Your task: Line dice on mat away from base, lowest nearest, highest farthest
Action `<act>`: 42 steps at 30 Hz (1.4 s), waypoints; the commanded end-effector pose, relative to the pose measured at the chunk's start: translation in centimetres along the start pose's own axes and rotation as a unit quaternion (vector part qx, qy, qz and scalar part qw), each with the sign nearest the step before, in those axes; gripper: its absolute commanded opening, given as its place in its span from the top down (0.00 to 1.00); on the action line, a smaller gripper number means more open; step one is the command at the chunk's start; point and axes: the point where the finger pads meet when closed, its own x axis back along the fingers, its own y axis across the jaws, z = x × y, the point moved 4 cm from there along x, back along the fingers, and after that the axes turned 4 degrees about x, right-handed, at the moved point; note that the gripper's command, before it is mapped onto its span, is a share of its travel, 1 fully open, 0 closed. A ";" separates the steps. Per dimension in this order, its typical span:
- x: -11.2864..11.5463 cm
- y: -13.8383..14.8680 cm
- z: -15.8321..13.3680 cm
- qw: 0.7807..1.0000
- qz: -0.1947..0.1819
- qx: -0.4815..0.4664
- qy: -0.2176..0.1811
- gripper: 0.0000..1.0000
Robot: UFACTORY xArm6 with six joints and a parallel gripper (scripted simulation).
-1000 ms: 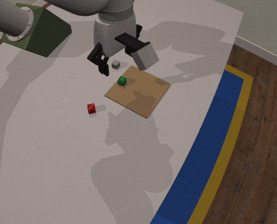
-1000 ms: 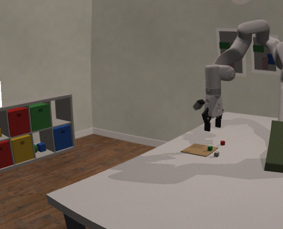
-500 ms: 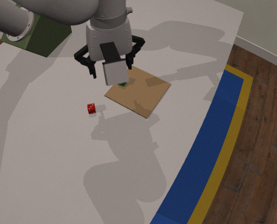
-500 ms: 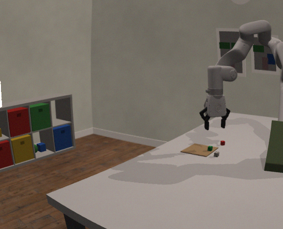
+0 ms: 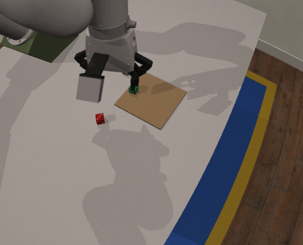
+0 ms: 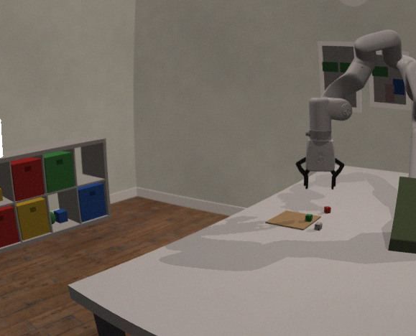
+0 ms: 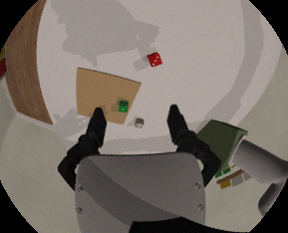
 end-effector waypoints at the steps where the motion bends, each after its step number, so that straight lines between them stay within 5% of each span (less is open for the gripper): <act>1: 0.0 0.4 0.7 0.996 0.006 -0.087 0.005 0.00; 7: -0.1 0.8 1.1 0.989 0.006 -0.145 0.005 0.00; 23: -0.5 2.5 3.0 0.917 0.007 -0.398 0.004 0.00; 33: -0.7 3.6 4.2 0.837 0.008 -0.548 0.004 0.00; 41: -0.7 3.7 4.3 0.828 0.008 -0.561 0.004 0.00; 42: -0.7 3.7 4.3 0.828 0.008 -0.561 0.004 0.64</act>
